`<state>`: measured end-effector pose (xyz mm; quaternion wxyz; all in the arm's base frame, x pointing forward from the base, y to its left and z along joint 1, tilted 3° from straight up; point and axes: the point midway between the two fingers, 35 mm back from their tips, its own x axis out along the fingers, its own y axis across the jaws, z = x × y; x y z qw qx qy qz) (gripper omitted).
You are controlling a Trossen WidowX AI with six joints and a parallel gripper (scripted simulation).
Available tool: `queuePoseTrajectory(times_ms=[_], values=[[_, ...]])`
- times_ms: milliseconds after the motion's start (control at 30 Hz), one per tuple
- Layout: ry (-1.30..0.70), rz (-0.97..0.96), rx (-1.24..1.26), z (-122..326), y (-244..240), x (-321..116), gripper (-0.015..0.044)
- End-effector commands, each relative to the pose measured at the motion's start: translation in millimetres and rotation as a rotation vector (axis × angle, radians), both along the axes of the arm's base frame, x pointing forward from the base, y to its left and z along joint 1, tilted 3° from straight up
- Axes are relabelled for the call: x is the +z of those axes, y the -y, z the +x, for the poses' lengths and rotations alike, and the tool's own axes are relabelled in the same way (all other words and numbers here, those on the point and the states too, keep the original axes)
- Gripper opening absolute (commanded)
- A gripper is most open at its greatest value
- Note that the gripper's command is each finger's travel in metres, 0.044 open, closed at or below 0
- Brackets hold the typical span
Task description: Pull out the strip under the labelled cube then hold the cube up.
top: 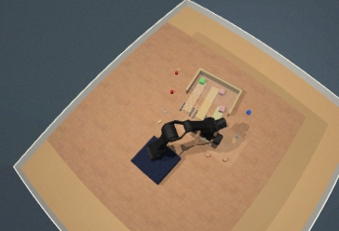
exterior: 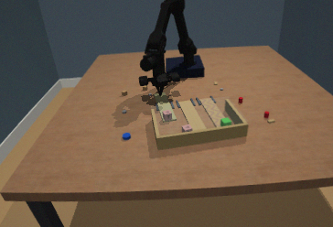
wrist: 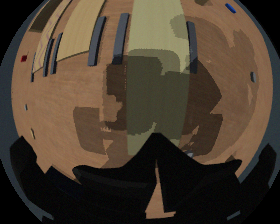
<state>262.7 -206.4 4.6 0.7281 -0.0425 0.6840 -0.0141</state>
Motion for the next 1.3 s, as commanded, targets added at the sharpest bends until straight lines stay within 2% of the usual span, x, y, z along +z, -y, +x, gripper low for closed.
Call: queuePoseTrajectory(times_ms=[0, 1267], values=[[-0.030, 0.014, -0.007, -14, -2, -7, 0.0000], [-0.035, 0.014, -0.007, -68, -1, -10, 0.0000]])
